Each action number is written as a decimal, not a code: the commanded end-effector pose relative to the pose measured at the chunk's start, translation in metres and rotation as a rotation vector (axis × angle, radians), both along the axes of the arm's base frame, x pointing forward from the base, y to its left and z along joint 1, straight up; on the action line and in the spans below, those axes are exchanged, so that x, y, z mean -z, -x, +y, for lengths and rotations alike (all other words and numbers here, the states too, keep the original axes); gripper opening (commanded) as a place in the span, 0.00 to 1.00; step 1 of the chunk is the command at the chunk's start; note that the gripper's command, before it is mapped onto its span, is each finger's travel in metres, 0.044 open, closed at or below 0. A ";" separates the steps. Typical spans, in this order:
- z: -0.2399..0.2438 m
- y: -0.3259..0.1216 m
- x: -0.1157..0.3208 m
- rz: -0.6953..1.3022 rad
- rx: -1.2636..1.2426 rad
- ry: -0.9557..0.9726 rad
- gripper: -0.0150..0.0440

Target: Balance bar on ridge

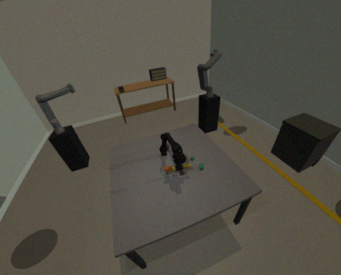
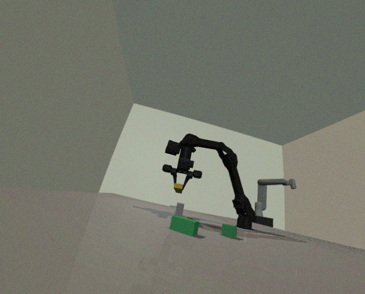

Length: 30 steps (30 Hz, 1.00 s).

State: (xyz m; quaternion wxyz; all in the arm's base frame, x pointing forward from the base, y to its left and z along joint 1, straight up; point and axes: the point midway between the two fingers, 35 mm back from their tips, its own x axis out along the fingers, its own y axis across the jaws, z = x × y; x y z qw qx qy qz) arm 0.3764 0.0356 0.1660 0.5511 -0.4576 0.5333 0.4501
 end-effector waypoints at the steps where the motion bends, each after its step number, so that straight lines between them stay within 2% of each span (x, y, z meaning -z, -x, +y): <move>1: 0.014 0.000 -0.003 -0.007 -0.004 0.004 0.25; 16: 0.072 0.009 -0.003 -0.006 -0.027 -0.001 0.25; 30: 0.076 0.009 0.013 -0.006 -0.028 -0.001 0.25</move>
